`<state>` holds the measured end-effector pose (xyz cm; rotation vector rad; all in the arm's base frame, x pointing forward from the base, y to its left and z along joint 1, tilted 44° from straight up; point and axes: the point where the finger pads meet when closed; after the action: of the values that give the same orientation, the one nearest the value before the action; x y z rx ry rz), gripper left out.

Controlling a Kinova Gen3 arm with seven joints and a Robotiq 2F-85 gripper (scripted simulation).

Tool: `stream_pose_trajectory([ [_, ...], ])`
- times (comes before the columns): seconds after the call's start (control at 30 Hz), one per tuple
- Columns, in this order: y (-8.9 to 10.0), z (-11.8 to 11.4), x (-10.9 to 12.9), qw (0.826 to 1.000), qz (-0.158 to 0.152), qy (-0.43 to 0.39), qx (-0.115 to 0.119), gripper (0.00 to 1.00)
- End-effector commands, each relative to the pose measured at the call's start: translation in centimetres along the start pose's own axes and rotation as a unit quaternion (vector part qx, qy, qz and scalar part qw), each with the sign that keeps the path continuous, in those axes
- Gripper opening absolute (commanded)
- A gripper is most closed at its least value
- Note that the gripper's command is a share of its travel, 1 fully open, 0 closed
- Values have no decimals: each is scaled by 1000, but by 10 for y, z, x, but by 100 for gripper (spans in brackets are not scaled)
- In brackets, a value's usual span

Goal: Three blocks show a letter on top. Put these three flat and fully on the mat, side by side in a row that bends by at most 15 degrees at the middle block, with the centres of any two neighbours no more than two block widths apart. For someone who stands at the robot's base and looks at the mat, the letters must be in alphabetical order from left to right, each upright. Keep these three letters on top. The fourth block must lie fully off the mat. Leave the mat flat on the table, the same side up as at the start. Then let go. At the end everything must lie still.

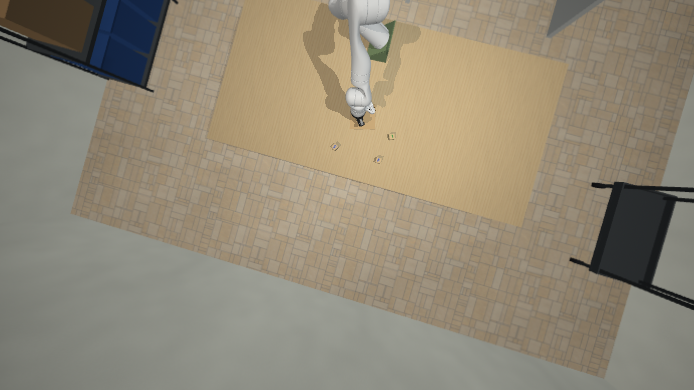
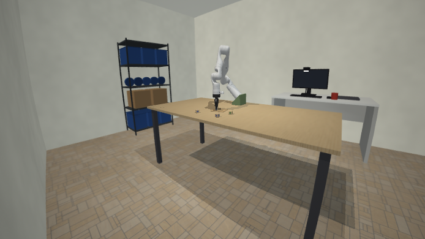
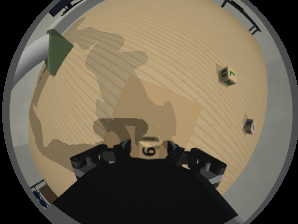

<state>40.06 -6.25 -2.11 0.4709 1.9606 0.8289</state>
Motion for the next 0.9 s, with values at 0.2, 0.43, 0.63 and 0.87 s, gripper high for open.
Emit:
stream_pose_trajectory([
  [0.2, 1, 1, 0, 1000, 0, 0, -1, 46],
  [0.43, 1, 1, 0, 1000, 0, 0, -1, 46],
  [0.63, 1, 1, 0, 1000, 0, 0, -1, 46],
  [0.87, 1, 1, 0, 1000, 0, 0, -1, 26],
])
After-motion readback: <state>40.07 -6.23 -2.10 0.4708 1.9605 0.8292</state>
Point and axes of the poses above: the point where the finger pads meet when closed, its own y axis back along the fingers, its own z axis across the jaws, x = y × z, and after that the axes turned 3 degrees about -y, right-handed
